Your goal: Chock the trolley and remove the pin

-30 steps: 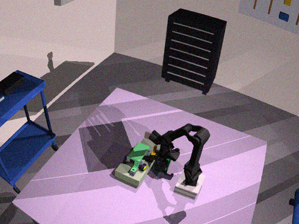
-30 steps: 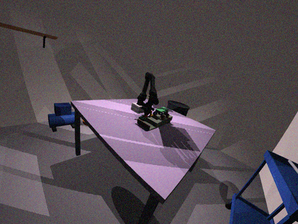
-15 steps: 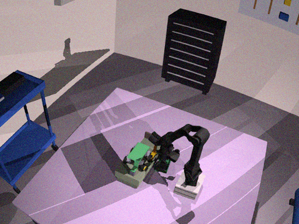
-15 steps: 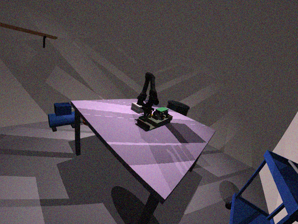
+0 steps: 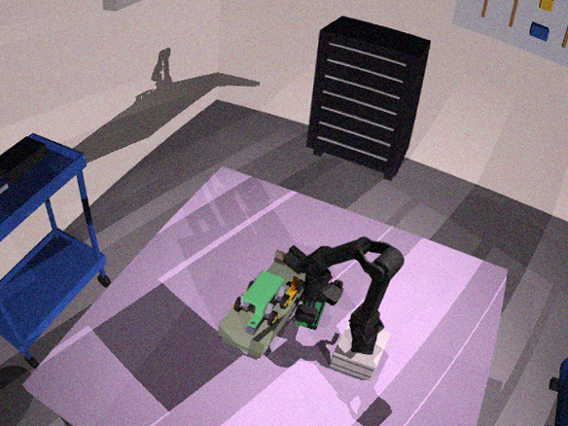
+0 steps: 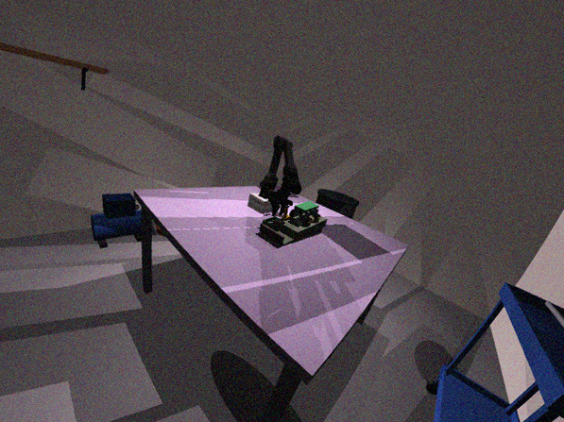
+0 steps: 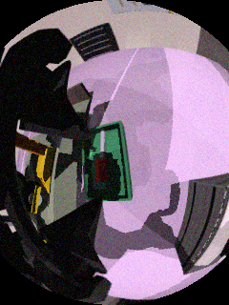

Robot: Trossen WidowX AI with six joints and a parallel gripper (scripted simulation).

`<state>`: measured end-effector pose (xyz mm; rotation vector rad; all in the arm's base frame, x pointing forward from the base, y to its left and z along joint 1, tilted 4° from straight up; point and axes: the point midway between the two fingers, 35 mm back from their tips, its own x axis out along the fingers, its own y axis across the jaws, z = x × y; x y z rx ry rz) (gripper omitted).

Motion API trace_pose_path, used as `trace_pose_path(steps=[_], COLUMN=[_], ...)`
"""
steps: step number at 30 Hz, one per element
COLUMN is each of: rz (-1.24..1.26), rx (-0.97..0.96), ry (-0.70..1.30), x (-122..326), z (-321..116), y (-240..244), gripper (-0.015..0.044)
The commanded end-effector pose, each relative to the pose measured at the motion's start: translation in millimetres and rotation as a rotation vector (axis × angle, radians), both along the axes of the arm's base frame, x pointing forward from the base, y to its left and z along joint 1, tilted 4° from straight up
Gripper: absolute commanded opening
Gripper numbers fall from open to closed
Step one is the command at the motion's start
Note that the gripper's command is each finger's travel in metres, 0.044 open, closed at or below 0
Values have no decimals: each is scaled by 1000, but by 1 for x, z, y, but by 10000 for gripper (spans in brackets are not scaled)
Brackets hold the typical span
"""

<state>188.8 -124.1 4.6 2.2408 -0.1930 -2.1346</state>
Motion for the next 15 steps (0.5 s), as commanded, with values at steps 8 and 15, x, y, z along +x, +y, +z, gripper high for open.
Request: trace_pose_path(steps=[8, 15], rz=[1, 1], rx=[-7, -7], ry=[-4, -4], x=[-2, -3], z=[34, 57], y=[-2, -3], gripper=[440, 440])
